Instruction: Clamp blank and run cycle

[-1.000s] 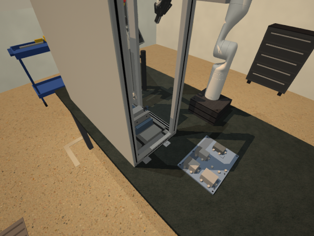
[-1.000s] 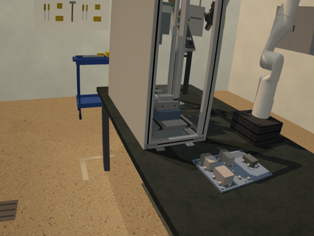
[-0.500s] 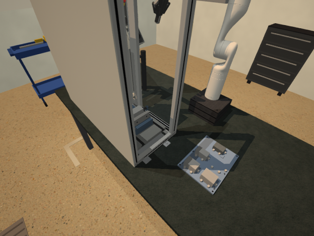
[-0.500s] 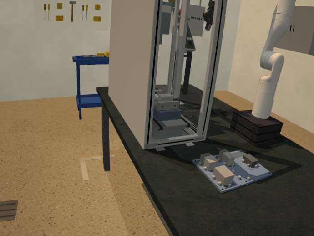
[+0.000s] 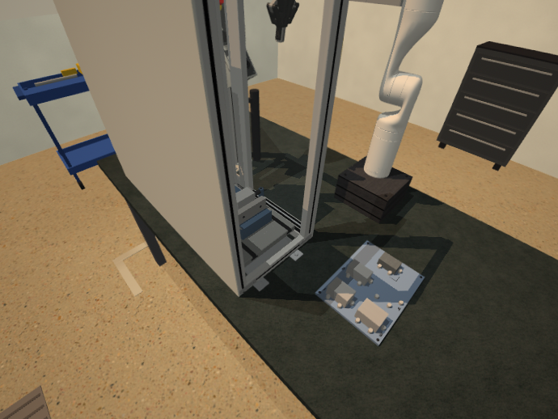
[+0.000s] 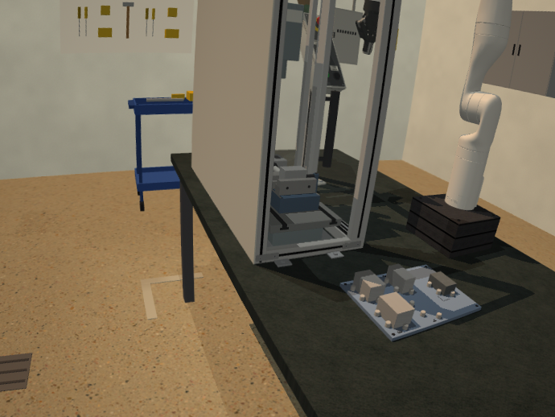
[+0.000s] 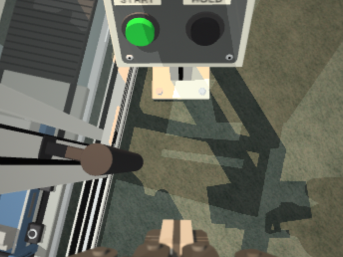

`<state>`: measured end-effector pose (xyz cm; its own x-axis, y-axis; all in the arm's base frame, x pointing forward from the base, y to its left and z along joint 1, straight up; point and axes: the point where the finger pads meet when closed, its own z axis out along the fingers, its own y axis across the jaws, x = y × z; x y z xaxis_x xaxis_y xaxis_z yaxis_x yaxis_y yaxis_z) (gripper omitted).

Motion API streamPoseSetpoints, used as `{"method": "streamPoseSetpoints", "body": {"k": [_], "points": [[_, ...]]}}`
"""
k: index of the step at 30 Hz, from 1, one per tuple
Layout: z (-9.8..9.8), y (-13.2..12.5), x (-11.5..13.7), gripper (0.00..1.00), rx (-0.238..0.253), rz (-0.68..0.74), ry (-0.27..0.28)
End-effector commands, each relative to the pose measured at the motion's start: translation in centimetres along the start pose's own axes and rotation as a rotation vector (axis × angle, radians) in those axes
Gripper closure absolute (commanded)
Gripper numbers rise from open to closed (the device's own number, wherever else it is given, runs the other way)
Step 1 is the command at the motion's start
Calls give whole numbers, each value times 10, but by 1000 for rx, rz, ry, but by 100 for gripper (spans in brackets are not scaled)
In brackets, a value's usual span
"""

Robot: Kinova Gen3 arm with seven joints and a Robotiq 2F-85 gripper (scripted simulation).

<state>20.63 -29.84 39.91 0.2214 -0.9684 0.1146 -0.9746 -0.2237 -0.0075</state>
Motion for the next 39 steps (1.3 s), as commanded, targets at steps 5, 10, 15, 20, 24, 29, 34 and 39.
{"method": "streamPoseSetpoints", "body": {"k": [5,10,15,20,24,29,34,39], "points": [[1,1,0,90,-6,-2,-119],[1,1,0,90,-6,-2,-119],[0,1,0,90,3,-139,-113],[0,1,0,90,9,-231,-114],[0,1,0,90,9,-231,-114],[0,1,0,90,9,-231,-114],[0,1,0,90,22,-460,-114],[0,1,0,90,22,-460,-114]]}}
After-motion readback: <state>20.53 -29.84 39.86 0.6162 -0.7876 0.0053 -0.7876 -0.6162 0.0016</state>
